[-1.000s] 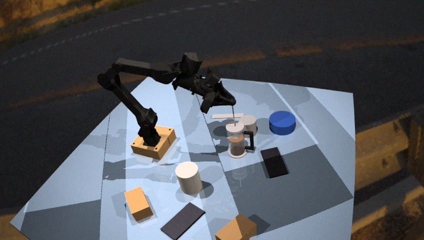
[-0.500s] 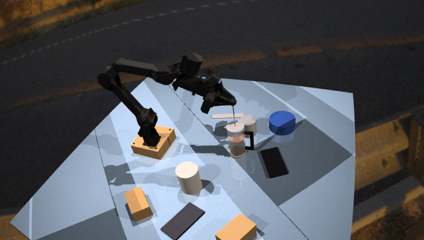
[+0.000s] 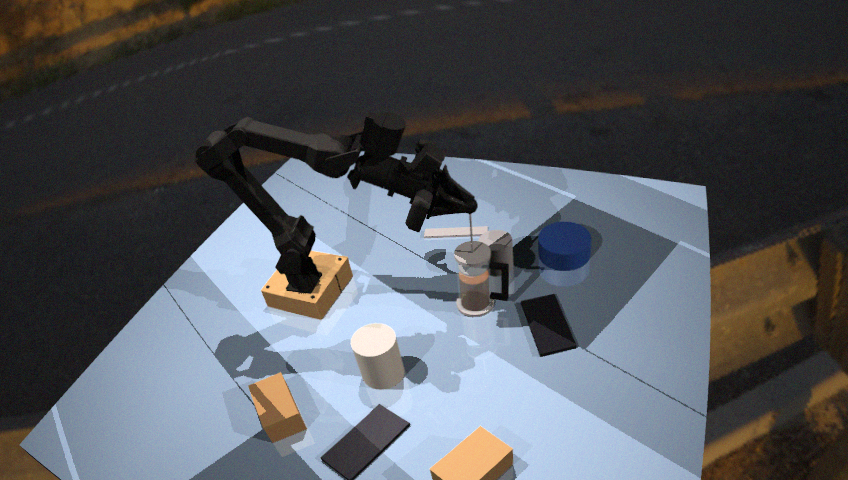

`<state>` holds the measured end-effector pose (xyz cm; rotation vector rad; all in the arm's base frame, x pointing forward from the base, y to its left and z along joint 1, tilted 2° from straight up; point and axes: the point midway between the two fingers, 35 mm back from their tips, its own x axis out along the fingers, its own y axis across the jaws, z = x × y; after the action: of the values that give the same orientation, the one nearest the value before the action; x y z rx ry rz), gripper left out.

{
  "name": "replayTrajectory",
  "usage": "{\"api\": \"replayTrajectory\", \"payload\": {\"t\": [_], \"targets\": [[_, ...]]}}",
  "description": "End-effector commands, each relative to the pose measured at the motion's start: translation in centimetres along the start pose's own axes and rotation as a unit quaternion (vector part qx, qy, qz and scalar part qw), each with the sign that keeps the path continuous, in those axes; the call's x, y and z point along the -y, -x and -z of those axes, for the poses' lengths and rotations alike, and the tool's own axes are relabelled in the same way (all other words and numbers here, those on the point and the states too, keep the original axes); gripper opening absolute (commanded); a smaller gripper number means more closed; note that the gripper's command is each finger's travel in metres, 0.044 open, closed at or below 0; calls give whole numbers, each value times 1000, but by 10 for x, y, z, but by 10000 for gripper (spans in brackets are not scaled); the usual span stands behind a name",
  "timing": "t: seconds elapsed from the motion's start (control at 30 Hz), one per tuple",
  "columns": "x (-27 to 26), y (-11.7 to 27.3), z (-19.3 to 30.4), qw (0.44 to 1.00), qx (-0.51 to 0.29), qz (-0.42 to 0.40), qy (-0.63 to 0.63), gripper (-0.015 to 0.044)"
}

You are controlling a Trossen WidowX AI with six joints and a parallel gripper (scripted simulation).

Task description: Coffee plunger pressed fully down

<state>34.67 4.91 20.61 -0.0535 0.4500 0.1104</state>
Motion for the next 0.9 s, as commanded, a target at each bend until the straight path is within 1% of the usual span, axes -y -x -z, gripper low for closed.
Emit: {"api": "replayTrajectory", "payload": {"t": [0.0, 0.87], "targets": [[-1, -12, 25, 1000, -30, -1, 3, 112], [0, -37, 61, 1000, -30, -1, 3, 112]]}}
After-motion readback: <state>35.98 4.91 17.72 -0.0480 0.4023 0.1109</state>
